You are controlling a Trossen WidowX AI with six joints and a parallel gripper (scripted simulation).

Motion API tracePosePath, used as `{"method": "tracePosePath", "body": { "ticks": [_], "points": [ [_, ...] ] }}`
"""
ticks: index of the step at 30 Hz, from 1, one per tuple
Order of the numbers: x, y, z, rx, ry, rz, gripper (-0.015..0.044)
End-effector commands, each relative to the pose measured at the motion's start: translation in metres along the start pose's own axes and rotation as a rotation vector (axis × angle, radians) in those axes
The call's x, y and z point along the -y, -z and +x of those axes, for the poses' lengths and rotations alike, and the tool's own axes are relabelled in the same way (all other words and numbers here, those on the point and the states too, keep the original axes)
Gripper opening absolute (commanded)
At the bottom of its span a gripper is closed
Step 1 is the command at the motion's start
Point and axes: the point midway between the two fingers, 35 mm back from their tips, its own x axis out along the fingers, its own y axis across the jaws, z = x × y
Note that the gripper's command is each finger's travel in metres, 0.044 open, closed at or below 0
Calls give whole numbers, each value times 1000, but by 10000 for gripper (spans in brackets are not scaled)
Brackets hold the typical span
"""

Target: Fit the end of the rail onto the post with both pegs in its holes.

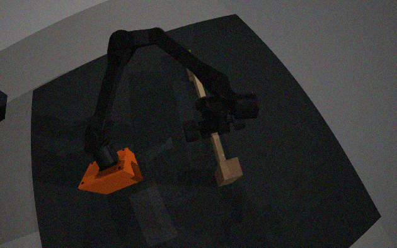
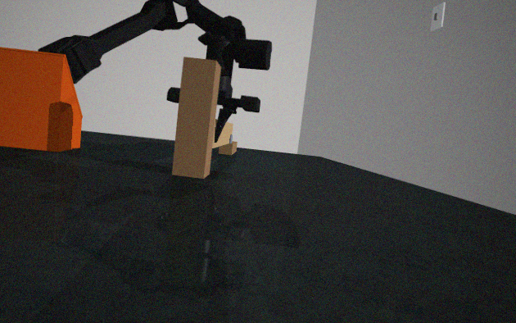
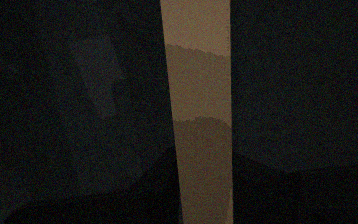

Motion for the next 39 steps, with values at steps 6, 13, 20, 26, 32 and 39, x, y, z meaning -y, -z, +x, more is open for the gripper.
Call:
{"method": "tracePosePath", "body": {
  "ticks": [6,13,20,26,32,39],
  "points": [
    [0,-3,0,0,2,3,0],
    [0,-3,-1,0,2,3,0],
    [0,-3,-2,0,2,3,0],
    [1,-3,-3,-1,2,3,0],
    [1,-1,-3,-1,2,3,0],
    [1,1,-3,-1,2,3,0]
  ]
}}
